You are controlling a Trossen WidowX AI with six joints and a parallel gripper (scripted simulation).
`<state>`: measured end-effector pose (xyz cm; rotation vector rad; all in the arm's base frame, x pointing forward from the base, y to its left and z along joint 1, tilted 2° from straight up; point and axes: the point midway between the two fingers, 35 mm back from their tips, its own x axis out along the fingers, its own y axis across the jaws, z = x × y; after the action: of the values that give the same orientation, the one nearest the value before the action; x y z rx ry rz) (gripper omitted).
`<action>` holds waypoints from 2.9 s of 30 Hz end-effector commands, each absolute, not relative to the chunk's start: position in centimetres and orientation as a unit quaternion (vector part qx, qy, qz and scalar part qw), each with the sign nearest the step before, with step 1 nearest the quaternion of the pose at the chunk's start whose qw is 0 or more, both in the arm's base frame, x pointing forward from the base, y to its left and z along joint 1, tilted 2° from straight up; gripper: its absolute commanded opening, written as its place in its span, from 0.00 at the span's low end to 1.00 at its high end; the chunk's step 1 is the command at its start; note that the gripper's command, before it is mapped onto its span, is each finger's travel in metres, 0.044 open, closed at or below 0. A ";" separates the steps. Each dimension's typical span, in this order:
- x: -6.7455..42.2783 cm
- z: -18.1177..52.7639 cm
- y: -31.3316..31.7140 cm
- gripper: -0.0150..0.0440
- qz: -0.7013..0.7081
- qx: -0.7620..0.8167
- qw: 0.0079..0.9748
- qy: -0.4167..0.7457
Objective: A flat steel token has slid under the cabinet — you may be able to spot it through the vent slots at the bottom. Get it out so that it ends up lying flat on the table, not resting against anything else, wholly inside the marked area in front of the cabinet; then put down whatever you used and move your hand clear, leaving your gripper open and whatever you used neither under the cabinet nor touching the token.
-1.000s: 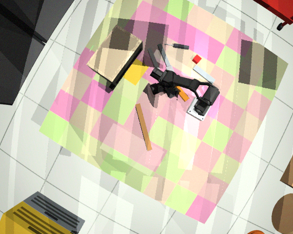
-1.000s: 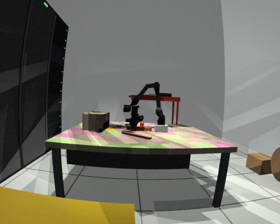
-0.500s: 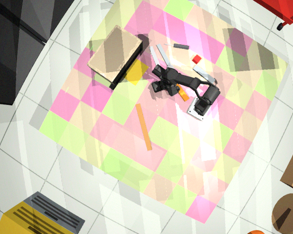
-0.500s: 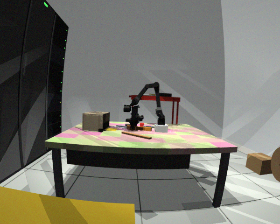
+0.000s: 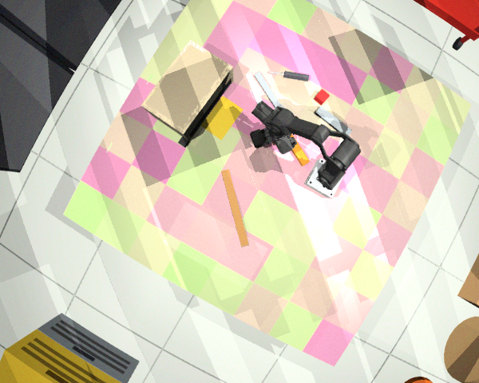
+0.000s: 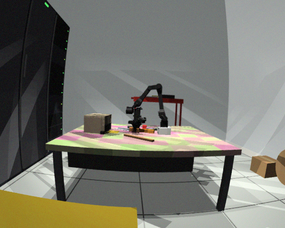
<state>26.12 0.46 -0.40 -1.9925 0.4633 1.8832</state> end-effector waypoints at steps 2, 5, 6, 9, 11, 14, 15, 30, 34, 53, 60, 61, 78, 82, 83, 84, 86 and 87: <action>26.2 -0.4 -0.3 0.25 0.665 -0.706 0.180 0.166; 26.2 -0.4 -0.6 0.25 0.665 -0.706 0.180 0.166; 26.2 -0.4 -0.7 0.25 0.665 -0.706 0.180 0.166; 26.2 -0.4 -1.0 0.25 0.665 -0.706 0.179 0.166; 26.2 -0.4 -1.2 0.25 0.665 -0.706 0.179 0.166; 26.2 -0.4 -1.5 0.25 0.665 -0.706 0.179 0.166; 26.2 -0.4 -1.6 0.25 0.665 -0.706 0.179 0.167; 25.8 -0.4 -3.0 0.25 0.665 -0.706 0.179 0.167; 25.6 -0.4 -3.4 0.25 0.665 -0.706 0.179 0.167; 24.9 -0.5 -5.1 0.25 0.665 -0.706 0.178 0.168; 24.6 -0.5 -5.7 0.25 0.665 -0.706 0.178 0.168; 24.5 -0.5 -5.8 0.25 0.665 -0.706 0.178 0.168; 23.9 -0.5 -7.3 0.25 0.665 -0.706 0.177 0.169; 23.9 -0.5 -7.5 0.25 0.665 -0.706 0.177 0.169; 23.9 -0.5 -7.6 0.25 0.665 -0.706 0.177 0.169; 23.9 -0.5 -7.7 0.25 0.665 -0.706 0.177 0.169; 23.8 -0.5 -7.8 0.25 0.665 -0.706 0.177 0.169; 23.7 -0.5 -7.9 0.25 0.665 -0.706 0.177 0.169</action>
<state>23.90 -7.40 -0.53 -1.9978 0.4648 1.8862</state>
